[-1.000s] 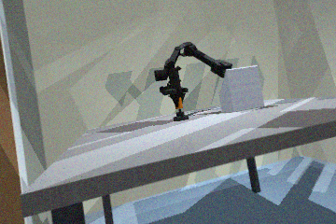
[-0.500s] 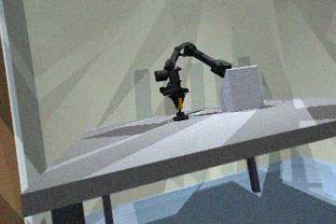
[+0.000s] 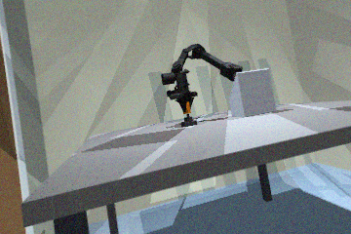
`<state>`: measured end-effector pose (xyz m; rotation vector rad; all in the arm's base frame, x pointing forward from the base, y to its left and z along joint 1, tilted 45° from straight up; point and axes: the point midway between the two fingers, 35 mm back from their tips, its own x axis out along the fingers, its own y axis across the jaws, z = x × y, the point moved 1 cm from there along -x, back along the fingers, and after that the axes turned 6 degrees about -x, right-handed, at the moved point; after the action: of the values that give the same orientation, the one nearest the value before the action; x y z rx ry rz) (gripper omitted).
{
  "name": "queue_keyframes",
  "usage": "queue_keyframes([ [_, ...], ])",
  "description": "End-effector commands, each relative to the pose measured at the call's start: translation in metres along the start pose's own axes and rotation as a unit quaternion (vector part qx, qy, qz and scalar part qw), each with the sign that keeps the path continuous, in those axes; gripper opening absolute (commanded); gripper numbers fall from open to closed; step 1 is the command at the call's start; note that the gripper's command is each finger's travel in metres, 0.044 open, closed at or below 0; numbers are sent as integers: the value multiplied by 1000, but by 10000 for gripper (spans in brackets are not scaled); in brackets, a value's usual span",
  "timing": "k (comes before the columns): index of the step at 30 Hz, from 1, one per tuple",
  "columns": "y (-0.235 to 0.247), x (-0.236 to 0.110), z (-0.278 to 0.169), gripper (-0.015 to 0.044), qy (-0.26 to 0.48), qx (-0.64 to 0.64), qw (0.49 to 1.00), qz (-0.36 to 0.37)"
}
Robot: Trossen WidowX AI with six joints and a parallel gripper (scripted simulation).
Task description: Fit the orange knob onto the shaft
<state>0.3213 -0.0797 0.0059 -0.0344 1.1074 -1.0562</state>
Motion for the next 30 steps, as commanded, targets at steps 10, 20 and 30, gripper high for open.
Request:
queue_keyframes([
  [10, 0, 3, -1, 0, -1, 84, 996, 0],
  [20, 0, 3, 0, 0, -1, 84, 996, 0],
  [30, 0, -1, 0, 0, -1, 84, 996, 0],
])
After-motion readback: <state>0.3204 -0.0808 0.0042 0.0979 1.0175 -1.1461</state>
